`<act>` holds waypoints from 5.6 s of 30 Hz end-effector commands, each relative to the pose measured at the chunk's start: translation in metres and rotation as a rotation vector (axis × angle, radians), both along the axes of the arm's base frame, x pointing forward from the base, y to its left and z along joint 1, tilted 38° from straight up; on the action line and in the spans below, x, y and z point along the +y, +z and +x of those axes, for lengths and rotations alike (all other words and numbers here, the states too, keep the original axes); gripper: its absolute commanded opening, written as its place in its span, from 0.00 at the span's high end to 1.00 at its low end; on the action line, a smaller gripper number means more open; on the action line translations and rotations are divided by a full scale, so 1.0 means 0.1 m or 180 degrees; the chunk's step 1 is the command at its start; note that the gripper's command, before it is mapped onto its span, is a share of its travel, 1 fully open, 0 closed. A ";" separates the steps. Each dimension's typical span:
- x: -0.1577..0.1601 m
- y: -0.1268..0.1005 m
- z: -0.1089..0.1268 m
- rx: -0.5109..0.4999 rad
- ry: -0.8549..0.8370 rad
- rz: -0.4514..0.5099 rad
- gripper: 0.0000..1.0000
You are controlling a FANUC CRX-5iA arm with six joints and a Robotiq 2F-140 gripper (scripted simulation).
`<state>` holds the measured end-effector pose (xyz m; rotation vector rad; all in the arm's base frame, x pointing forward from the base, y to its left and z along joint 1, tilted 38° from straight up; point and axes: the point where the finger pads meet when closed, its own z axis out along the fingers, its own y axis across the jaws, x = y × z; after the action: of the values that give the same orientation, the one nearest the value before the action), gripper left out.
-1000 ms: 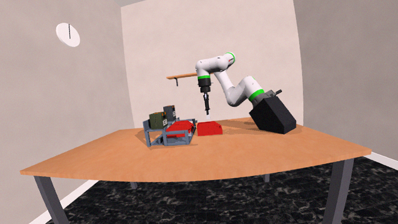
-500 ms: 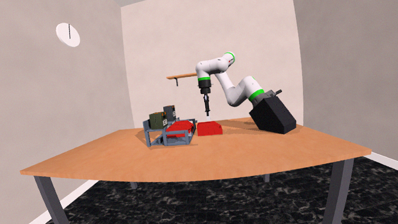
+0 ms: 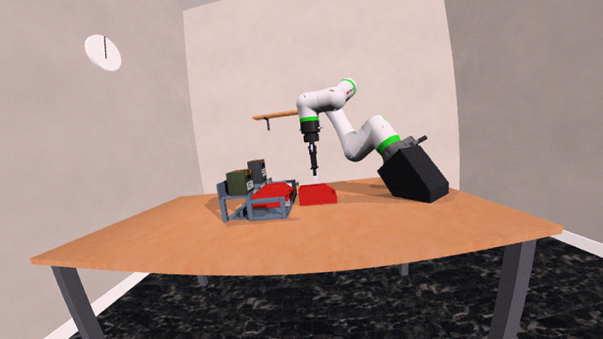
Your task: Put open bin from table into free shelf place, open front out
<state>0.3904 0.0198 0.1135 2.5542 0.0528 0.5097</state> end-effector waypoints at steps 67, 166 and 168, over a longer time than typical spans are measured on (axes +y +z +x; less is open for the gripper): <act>-0.15 -0.25 0.12 -0.0001 0.0001 0.0001 0.85; -0.21 -0.34 0.16 -0.0001 0.0001 0.0001 1.00; -0.21 -0.34 0.16 -0.0001 0.0001 0.0001 1.00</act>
<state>0.4065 -0.0017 0.0790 2.5543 0.0529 0.5098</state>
